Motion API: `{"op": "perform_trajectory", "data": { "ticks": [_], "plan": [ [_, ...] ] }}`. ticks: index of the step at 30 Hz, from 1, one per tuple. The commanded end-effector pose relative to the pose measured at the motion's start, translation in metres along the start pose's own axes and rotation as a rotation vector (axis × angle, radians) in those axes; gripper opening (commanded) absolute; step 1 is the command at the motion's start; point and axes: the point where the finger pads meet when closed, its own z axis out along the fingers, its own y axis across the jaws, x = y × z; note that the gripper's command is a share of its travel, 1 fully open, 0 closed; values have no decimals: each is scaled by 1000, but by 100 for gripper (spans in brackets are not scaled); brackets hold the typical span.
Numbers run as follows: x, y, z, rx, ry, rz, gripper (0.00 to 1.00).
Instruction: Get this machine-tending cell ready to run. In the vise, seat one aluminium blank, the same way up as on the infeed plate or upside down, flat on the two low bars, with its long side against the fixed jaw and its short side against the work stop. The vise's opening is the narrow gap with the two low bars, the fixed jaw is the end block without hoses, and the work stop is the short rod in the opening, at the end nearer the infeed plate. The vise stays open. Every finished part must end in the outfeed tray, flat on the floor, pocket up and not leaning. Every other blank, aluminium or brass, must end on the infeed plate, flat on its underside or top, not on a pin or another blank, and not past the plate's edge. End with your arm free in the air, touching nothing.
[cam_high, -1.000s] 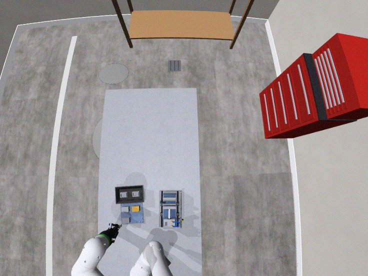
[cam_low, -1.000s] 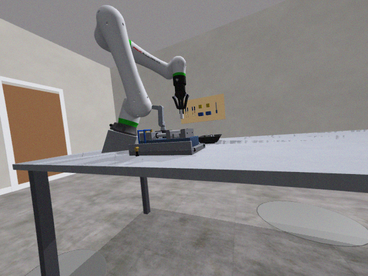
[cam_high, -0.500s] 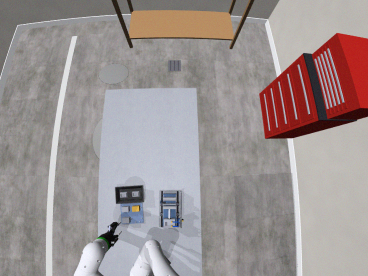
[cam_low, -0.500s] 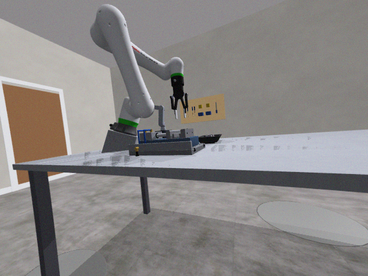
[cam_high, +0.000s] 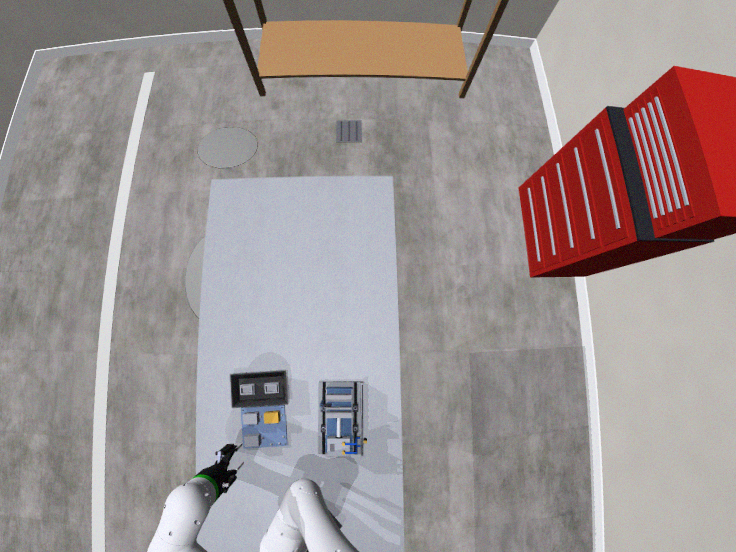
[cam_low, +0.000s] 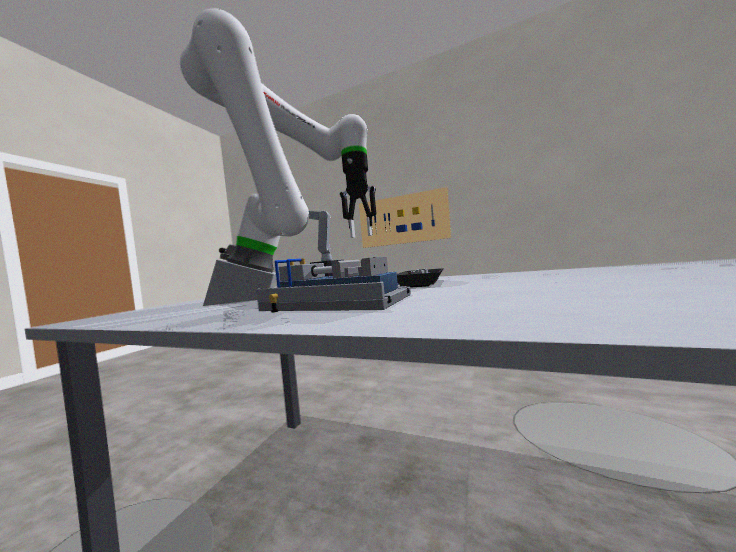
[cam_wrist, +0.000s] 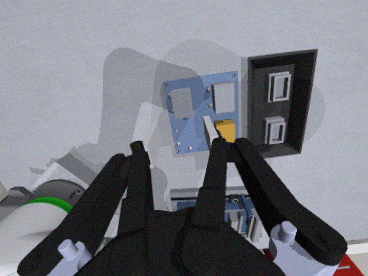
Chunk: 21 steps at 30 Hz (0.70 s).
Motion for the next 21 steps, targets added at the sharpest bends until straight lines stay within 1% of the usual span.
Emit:
{"op": "perform_trajectory", "data": {
  "ticks": [1,12,17,21],
  "plan": [
    [0,0,0,0,0,0,40],
    [0,0,2,0,0,0,40],
    [0,0,8,0,0,0,40],
    [0,0,18,0,0,0,40]
  ]
}}
